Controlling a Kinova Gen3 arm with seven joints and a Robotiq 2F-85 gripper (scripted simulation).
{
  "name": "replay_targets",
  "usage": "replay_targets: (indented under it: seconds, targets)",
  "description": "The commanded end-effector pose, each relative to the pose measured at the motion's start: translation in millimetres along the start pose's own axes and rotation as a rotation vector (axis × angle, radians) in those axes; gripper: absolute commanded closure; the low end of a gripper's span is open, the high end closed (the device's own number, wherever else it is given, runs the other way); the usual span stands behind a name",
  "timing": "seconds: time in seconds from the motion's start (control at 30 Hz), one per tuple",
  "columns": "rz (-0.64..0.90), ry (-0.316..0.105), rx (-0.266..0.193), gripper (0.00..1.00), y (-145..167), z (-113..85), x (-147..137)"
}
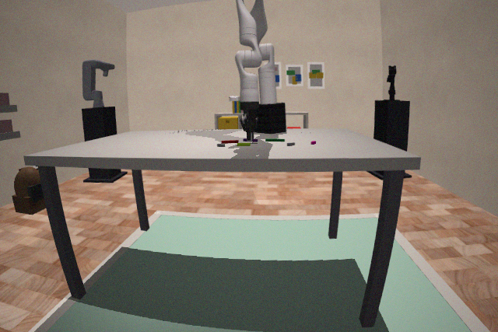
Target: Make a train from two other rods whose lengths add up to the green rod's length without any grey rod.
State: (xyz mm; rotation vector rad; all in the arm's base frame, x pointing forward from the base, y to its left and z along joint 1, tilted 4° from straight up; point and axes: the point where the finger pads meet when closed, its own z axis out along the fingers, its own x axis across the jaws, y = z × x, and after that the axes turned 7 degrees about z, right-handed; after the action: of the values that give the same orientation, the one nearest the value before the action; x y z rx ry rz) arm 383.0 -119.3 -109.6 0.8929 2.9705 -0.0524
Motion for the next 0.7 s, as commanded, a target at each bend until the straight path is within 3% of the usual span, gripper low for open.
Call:
replay_targets:
  seconds: [0.0, 0.17, 0.23, 0.4, 0.67]
  targets:
    - [0.001, -0.013, -0.006, 0.95, 1.7, -18.1, -4.8]
    - [0.001, -0.013, -0.006, 0.95, 1.5, -54.5, -4.4]
    - [0.001, -0.013, -0.006, 0.95, 1.5, -54.5, -4.4]
    - [0.001, -0.013, -0.006, 0.95, 1.3, -83.8, -4.0]
    - [0.001, -0.013, -0.006, 0.95, 1.3, -92.7, -3.9]
